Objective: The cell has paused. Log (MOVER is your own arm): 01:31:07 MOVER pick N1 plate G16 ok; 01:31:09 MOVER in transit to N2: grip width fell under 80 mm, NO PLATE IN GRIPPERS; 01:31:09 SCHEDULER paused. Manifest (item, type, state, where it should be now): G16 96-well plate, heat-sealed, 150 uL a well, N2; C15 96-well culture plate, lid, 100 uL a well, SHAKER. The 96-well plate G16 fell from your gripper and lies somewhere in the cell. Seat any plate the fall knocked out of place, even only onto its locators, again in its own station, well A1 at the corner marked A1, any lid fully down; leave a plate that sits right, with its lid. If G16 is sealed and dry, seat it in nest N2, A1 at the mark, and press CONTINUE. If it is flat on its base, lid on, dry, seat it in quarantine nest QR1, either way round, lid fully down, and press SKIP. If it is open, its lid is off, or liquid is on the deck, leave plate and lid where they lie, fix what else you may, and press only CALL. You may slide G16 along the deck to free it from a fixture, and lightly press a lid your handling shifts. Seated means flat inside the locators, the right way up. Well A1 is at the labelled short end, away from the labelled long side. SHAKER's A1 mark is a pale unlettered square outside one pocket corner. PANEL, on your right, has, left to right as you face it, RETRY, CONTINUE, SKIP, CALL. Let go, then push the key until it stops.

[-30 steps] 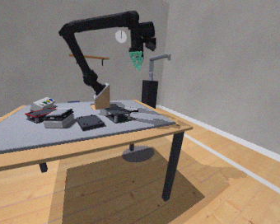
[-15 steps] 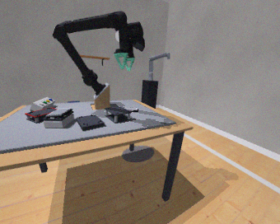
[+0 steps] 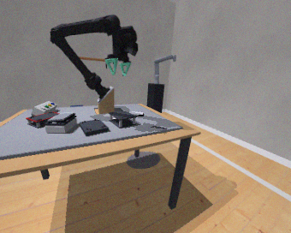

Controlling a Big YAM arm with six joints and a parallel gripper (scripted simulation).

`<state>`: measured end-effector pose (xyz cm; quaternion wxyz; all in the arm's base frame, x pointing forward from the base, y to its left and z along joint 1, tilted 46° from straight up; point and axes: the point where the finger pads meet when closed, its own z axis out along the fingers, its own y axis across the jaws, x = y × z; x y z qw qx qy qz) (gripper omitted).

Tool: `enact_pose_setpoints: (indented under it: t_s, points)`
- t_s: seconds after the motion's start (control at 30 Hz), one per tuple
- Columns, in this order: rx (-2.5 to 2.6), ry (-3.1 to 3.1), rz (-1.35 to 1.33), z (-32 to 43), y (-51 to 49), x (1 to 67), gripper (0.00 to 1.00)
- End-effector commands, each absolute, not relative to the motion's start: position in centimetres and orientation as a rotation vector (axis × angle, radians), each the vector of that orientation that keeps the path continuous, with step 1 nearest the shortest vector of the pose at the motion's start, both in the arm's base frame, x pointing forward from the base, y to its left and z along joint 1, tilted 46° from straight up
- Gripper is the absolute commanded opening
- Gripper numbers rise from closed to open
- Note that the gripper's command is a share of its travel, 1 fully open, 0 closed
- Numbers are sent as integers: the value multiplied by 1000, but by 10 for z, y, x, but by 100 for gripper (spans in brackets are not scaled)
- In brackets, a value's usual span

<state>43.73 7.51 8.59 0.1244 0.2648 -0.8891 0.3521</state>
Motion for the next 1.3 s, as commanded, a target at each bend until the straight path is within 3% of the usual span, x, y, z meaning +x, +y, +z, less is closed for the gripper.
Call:
enact_pose_setpoints:
  t_s: [0.0,1.27]
  points:
    - [674,-2648,1045,98,59,431,100]
    - [-35,-2831,1171,135,-42,307,100]
